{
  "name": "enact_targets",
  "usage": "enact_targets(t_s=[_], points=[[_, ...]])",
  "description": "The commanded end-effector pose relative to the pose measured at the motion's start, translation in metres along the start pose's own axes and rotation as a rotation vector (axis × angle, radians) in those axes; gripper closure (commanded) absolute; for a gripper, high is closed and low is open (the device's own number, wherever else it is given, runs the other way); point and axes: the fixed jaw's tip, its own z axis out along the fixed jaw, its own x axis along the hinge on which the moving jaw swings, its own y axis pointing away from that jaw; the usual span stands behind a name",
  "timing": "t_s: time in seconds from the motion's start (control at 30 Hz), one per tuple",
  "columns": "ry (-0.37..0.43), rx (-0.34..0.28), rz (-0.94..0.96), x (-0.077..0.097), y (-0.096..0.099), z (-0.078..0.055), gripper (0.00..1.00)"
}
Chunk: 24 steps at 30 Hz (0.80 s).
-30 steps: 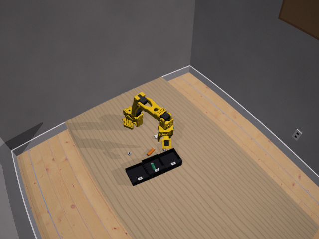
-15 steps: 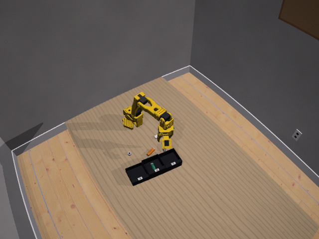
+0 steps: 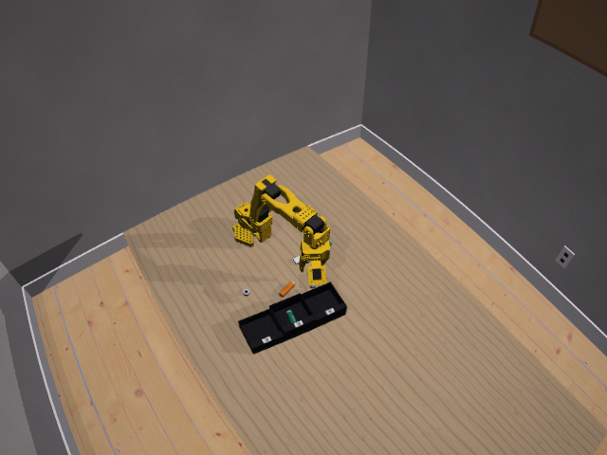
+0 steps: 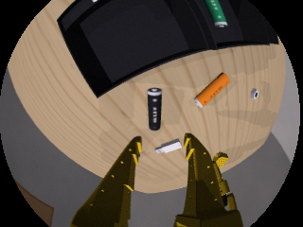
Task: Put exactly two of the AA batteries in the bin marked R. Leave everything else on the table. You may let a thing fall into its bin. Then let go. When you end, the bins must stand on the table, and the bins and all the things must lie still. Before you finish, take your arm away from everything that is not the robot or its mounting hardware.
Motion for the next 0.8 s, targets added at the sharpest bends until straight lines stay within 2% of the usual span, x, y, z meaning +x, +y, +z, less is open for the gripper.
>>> enact_targets(t_s=[0.0, 0.4, 0.77], points=[[-0.024, -0.024, 0.001, -0.002, 0.004, 0.0, 0.79], [-0.024, -0.024, 0.001, -0.002, 0.004, 0.024, 0.79], [-0.024, -0.024, 0.001, -0.002, 0.004, 0.033, 0.79]])
